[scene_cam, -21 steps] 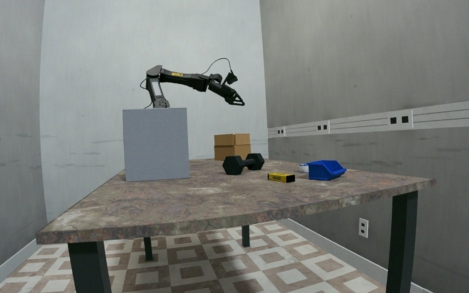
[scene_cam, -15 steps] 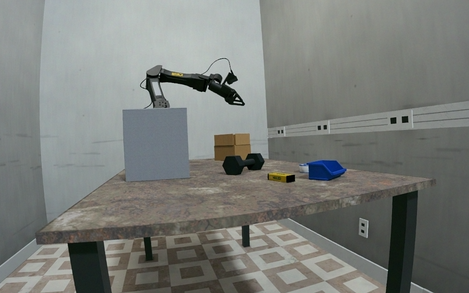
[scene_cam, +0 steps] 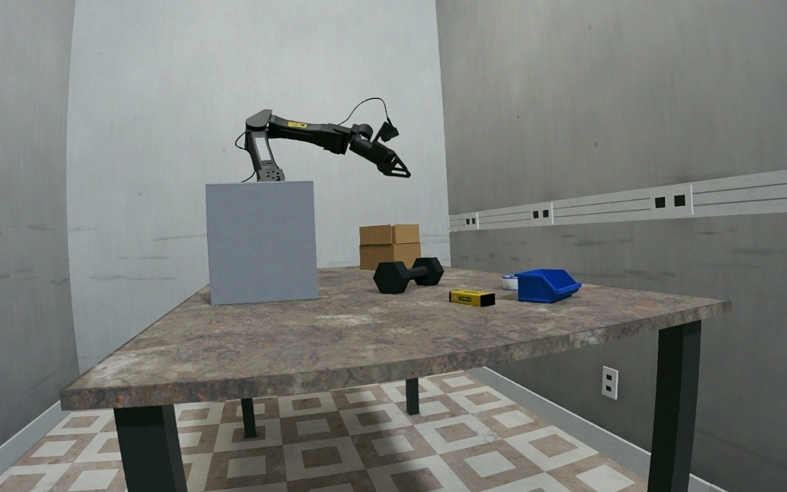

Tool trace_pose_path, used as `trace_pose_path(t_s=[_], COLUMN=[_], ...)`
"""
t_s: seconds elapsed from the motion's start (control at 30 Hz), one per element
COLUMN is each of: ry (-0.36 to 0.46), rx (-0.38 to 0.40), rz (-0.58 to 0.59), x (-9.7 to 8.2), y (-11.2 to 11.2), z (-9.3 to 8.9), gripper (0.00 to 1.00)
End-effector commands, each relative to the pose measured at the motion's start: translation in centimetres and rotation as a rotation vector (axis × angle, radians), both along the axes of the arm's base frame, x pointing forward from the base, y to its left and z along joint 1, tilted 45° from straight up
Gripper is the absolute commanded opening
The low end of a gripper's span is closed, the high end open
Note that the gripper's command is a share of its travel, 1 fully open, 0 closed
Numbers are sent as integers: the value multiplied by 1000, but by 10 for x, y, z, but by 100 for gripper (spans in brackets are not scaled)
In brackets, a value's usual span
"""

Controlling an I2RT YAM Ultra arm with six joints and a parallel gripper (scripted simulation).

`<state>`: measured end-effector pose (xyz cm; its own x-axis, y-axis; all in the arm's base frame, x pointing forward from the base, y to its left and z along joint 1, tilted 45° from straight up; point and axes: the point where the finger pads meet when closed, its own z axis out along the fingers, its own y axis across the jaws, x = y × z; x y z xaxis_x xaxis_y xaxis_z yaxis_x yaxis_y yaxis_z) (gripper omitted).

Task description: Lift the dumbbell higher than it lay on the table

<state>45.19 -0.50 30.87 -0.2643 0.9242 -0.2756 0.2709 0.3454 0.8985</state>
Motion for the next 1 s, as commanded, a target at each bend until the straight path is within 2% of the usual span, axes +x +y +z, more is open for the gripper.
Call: trace_pose_path(t_s=[0.0, 0.13, 0.27, 0.4, 0.5, 0.57, 0.6, 0.67, 0.7, 0.73, 0.77, 0.83, 0.87, 0.97], ry=[18, 45, 121, 127, 198, 206, 232, 233, 259, 259, 282, 284, 308, 308], rx=[-20, -87, -198, -206, -304, -315, -350, -352, -388, -388, -418, -422, -454, -454], rz=[-7, 30, 104, 110, 200, 211, 252, 254, 301, 301, 345, 351, 406, 406], x=[3, 8, 13, 13, 14, 14, 13, 13, 11, 11, 9, 9, 6, 6], y=[-10, -14, -23, -23, -31, -32, -36, -36, -39, -39, -42, -42, -46, -46], z=[-6, -18, -55, -58, -94, -99, -113, -114, -130, -130, -144, -146, -163, -163], gripper=[100, 100, 100, 100, 100, 100, 100, 100, 100, 100, 100, 100, 100, 100])
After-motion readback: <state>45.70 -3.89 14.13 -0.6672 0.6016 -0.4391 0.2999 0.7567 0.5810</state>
